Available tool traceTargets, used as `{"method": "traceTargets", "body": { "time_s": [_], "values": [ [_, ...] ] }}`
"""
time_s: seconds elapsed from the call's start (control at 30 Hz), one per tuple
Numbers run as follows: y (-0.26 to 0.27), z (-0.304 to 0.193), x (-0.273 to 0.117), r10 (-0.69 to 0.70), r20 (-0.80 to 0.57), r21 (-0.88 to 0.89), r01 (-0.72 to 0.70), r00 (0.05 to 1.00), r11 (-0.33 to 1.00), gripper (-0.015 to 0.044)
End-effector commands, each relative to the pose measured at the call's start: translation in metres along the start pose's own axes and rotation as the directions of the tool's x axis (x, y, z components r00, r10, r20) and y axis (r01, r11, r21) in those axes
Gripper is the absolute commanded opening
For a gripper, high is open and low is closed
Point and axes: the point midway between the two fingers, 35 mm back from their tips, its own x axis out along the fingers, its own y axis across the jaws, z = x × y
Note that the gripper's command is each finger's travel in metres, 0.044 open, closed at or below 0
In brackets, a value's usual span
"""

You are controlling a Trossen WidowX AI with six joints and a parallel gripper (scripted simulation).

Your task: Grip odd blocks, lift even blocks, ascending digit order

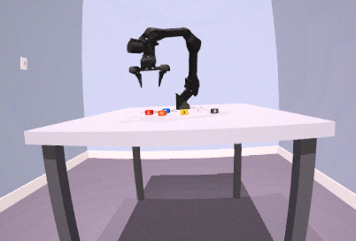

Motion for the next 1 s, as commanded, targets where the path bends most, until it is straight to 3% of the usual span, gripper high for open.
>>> {"method": "traceTargets", "body": {
  "time_s": [0.0, 0.23, 0.97],
  "values": [
    [0.018, -0.014, -0.002, 0.007, 0.001, 0.006, -0.007, 1.000, 1.000, 0.0400],
    [0.066, -0.060, 0.001, 0.010, -0.002, 0.009, -0.010, 1.000, 1.000, 0.0400],
    [0.067, -0.061, 0.001, 0.010, -0.002, 0.009, -0.010, 1.000, 1.000, 0.0400]
  ]
}}
